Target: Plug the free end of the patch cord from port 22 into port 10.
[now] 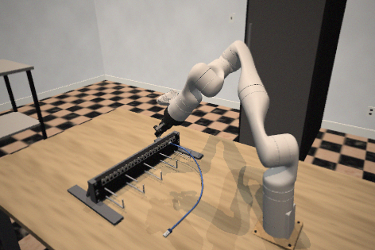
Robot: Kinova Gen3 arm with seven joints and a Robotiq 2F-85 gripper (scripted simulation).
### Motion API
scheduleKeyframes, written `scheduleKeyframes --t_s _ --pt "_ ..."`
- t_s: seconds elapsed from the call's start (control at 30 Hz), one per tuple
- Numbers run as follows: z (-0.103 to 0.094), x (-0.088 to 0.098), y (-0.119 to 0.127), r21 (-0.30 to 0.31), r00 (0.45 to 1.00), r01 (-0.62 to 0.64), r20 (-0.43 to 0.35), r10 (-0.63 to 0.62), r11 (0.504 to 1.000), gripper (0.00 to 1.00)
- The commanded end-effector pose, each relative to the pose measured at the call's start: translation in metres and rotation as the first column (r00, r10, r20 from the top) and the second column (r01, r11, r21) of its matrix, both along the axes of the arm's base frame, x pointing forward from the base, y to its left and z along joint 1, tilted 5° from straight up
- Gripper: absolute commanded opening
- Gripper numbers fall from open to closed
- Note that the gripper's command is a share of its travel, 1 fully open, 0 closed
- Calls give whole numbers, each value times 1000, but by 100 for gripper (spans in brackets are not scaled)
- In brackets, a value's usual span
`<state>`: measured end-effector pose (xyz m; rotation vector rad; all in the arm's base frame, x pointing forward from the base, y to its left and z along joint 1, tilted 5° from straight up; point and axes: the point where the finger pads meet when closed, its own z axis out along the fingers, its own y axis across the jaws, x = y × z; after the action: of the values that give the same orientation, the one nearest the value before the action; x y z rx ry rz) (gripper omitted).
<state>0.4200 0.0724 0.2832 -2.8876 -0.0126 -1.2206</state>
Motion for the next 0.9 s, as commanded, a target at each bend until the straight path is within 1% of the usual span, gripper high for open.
scheduleKeyframes --t_s 0.0,0.17,0.23,0.53,0.87 --pt "-2 -1 -16 -4 1000 6 -6 -6 1000 0" --pt "-2 -1 -29 -4 1000 6 -6 -6 1000 0" --pt "-2 -1 -29 -4 1000 6 -6 -6 1000 0" --pt "-2 -1 -48 -4 1000 6 -5 -6 1000 0" --pt "-2 -1 -60 -4 1000 6 -5 -6 1000 0"
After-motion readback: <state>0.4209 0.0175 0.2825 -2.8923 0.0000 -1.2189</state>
